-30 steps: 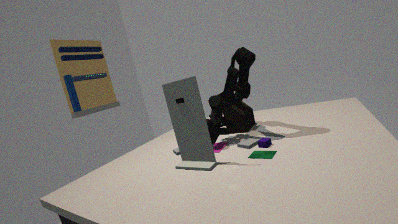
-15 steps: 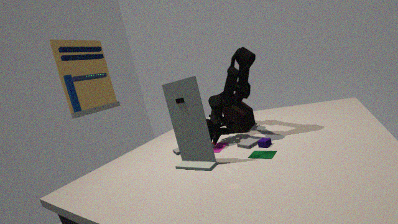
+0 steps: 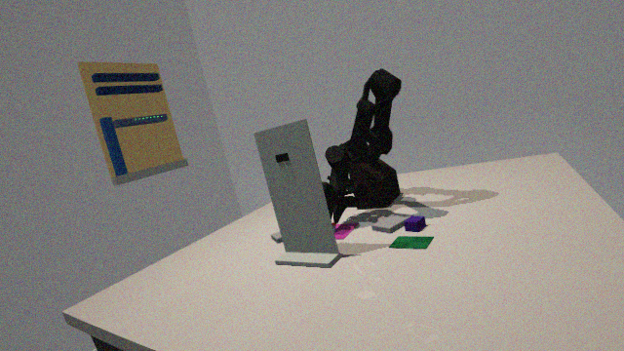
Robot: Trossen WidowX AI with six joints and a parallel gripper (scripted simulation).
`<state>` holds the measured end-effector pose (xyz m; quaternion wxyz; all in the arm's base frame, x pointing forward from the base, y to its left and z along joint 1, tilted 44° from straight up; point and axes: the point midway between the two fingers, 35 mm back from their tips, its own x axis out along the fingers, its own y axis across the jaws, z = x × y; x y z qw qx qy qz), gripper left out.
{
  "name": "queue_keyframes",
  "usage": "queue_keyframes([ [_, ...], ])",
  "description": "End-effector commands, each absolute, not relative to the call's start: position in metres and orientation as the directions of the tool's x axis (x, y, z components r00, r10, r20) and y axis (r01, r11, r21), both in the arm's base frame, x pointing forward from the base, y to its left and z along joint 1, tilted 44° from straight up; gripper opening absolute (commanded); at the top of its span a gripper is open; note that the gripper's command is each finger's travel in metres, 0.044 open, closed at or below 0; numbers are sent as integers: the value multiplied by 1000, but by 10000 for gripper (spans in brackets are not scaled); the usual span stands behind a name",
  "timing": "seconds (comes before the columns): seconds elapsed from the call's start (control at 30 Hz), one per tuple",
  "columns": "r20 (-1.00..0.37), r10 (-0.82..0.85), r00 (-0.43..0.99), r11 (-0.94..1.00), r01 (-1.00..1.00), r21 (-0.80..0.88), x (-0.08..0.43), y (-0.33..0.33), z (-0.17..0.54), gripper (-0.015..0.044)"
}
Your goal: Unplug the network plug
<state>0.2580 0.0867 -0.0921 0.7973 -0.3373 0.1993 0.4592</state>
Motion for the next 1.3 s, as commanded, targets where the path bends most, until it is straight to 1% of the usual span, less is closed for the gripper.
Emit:
queue_keyframes([
  [0.0,-627,601,496,347,-868,-354,255,85,-89,156],
  [1.27,-637,595,491,341,-871,-353,257,61,-72,156],
])
